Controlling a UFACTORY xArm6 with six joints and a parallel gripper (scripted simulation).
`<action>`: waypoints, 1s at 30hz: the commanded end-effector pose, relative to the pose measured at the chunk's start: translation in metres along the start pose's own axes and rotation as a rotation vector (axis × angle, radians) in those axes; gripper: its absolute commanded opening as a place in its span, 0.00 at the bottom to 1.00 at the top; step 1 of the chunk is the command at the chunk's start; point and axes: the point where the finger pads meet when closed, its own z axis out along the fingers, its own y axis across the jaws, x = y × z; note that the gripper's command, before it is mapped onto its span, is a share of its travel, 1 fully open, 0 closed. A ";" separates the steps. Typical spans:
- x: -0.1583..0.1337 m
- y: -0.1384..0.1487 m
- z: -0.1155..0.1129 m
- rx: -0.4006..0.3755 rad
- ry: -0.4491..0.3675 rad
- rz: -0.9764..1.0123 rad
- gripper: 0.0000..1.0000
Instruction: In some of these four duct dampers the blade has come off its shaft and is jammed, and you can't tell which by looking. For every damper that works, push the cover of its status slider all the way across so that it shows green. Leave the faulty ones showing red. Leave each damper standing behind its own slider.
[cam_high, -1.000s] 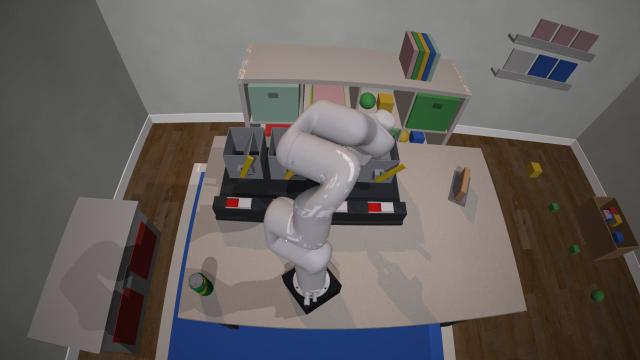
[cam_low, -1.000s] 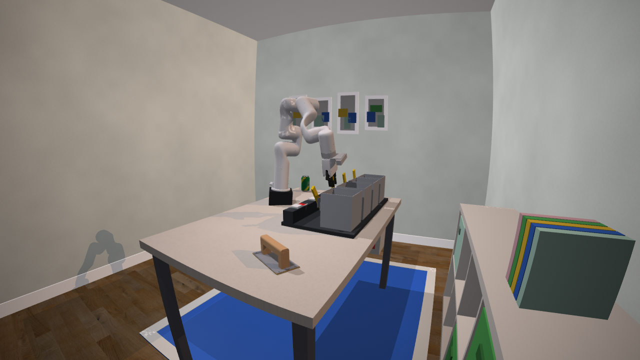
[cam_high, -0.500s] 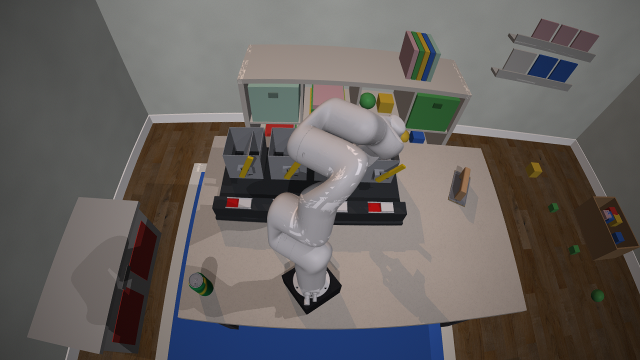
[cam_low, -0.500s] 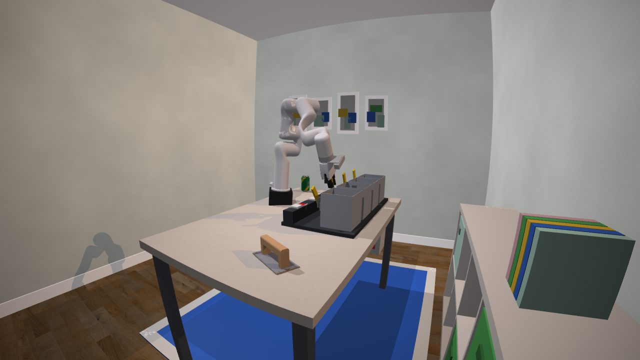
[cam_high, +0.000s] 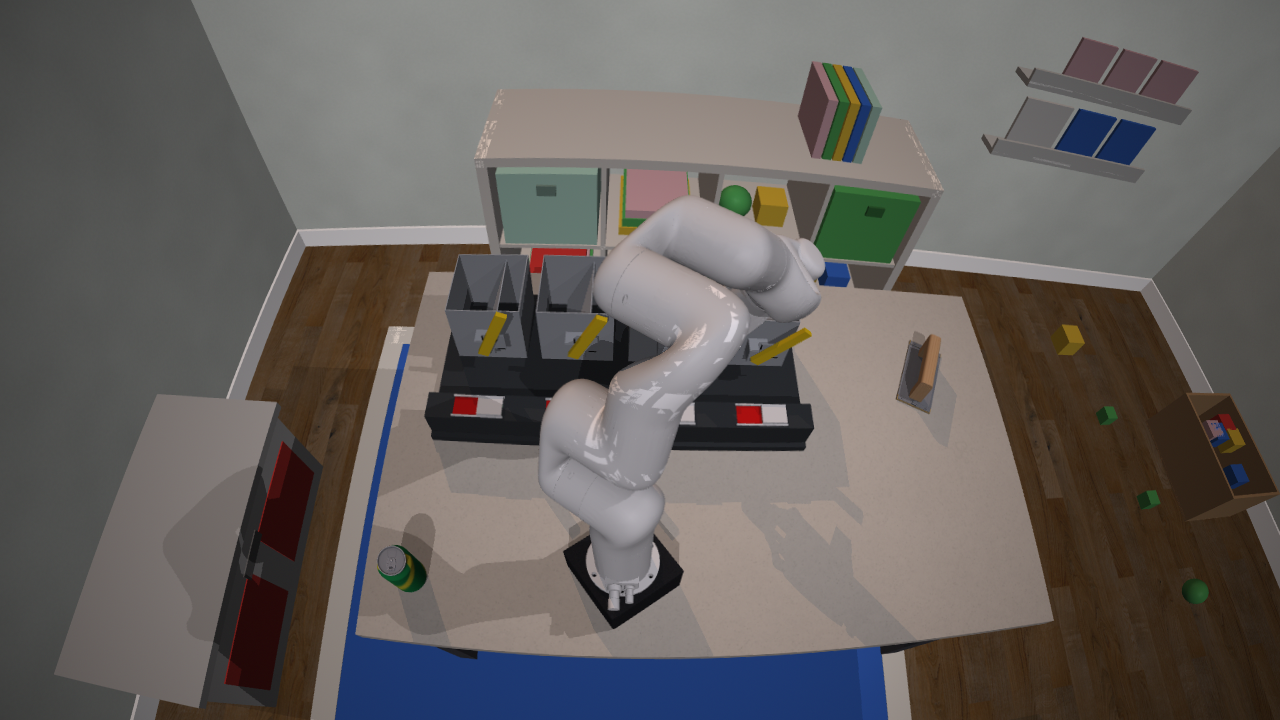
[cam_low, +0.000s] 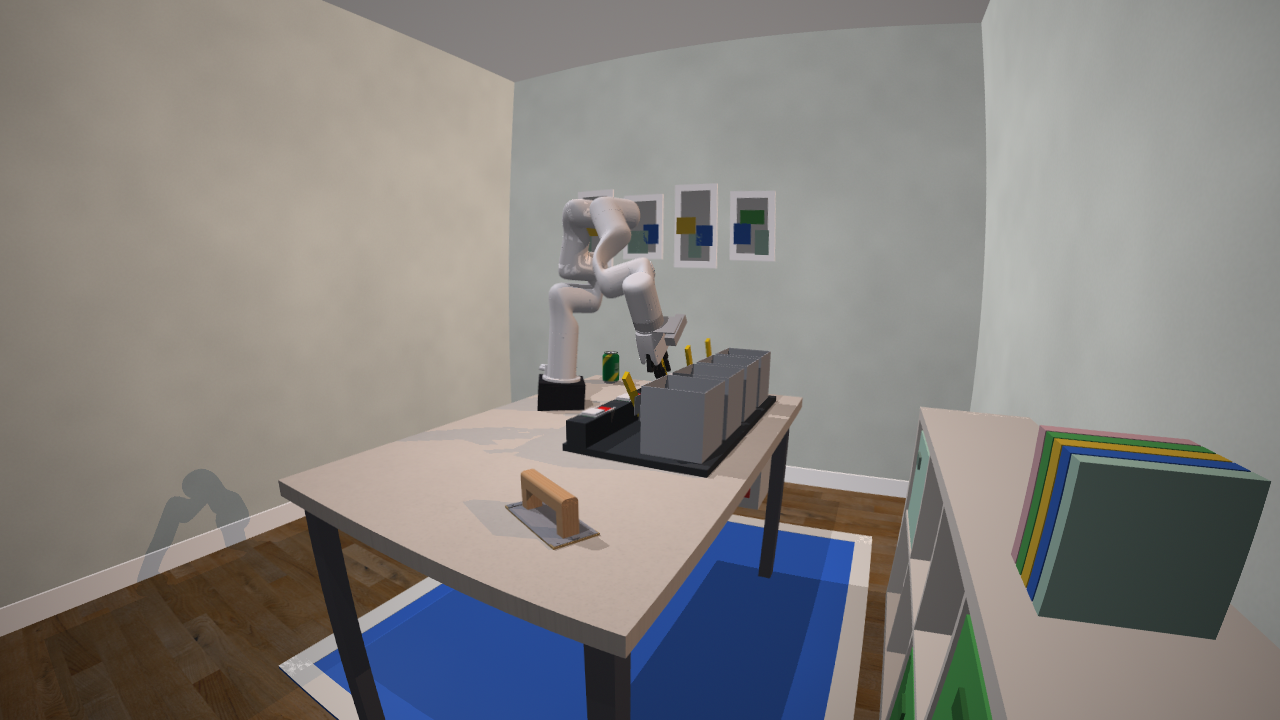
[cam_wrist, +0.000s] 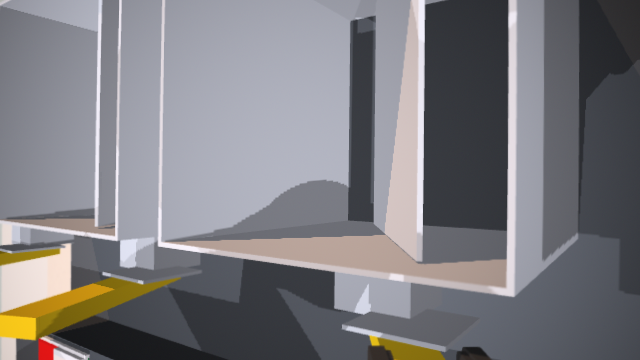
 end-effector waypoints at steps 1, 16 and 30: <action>0.001 0.002 -0.002 0.022 0.002 -0.002 0.19; 0.001 0.006 -0.001 0.062 0.002 -0.002 0.19; 0.001 0.007 -0.001 0.070 0.002 -0.002 0.19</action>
